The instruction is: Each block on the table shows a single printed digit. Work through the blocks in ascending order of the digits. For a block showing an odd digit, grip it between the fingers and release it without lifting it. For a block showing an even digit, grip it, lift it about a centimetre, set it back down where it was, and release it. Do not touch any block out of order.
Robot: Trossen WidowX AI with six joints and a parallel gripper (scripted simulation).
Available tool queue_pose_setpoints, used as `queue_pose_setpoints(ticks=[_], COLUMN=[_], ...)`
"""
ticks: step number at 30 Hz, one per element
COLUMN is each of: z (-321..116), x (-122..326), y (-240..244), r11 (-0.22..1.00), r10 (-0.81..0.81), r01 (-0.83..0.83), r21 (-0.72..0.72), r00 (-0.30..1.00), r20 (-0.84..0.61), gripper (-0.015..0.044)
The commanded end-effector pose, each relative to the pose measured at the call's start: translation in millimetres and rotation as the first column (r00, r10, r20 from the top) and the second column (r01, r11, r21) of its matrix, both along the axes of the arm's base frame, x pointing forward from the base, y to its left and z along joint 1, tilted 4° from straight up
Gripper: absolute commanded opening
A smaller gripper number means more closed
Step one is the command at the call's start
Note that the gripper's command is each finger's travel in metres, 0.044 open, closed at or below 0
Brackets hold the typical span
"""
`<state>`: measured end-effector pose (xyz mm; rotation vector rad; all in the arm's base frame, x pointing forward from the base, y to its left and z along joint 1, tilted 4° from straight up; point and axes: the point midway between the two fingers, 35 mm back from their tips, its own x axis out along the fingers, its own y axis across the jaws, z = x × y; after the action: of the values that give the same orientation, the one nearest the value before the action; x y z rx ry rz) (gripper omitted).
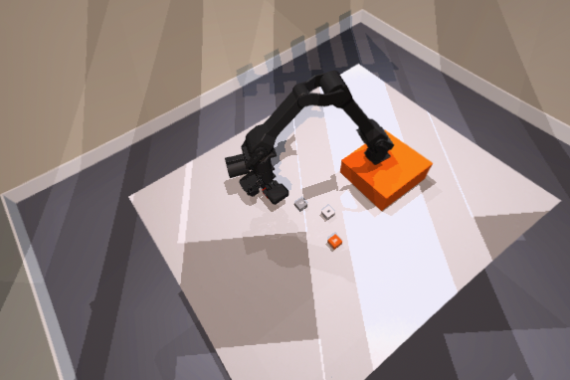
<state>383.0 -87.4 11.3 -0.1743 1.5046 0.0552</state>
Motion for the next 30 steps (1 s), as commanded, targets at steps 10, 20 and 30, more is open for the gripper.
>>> queue_pose_setpoints(ticks=[10, 20, 30], z=[-12.6, -13.8, -13.8], x=[1.9, 2.0, 2.0], y=[-0.7, -0.7, -0.7], r11=[1.0, 1.0, 1.0], r10=[0.002, 0.002, 0.002], r01=[-0.002, -0.002, -0.002], r21=[0.001, 0.001, 0.001], r00=[1.0, 1.0, 1.0], r20=[0.003, 0.003, 0.003], gripper=[0.012, 0.012, 0.0356])
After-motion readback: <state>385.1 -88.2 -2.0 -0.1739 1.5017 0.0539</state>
